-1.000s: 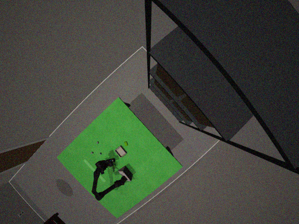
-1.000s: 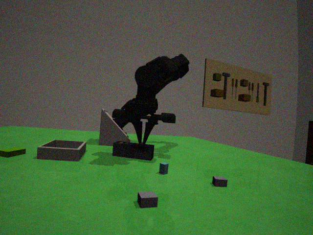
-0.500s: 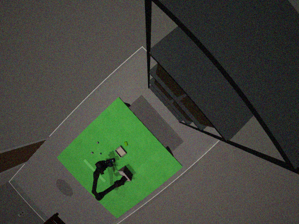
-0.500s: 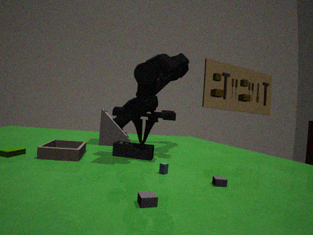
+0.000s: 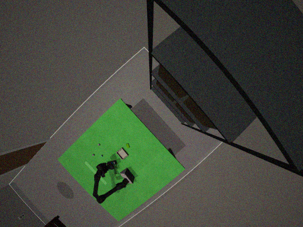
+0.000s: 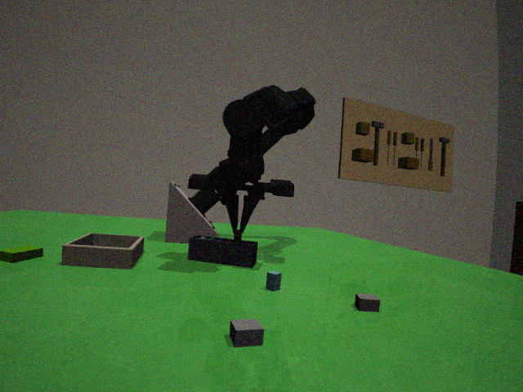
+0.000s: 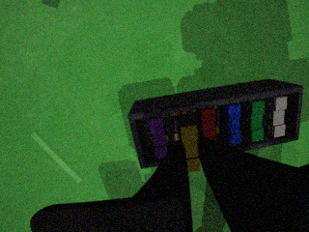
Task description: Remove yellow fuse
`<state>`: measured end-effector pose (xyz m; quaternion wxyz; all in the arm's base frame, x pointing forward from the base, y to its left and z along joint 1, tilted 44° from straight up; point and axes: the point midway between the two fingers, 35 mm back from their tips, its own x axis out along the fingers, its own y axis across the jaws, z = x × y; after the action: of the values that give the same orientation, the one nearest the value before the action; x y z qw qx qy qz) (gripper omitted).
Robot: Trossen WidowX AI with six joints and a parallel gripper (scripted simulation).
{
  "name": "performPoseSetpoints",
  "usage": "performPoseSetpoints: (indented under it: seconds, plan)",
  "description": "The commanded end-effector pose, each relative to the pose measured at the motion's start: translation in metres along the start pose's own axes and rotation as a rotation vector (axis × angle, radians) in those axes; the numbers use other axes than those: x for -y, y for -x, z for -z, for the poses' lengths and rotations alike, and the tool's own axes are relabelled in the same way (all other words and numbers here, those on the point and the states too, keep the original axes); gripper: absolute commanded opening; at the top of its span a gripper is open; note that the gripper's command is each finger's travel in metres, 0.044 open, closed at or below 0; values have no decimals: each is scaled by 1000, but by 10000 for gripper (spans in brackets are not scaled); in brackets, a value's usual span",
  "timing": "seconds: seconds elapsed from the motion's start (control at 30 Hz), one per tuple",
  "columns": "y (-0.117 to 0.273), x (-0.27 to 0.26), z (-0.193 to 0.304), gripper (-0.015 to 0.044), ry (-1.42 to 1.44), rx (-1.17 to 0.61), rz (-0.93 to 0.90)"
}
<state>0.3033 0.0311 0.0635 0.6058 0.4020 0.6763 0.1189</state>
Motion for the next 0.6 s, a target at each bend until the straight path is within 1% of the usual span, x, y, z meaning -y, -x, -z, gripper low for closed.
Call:
performPoseSetpoints:
  seconds: [0.0,0.57]
  plan:
    - [3,0,-1,0,7,2,4]
    - [11,0,0,0,6,2,3]
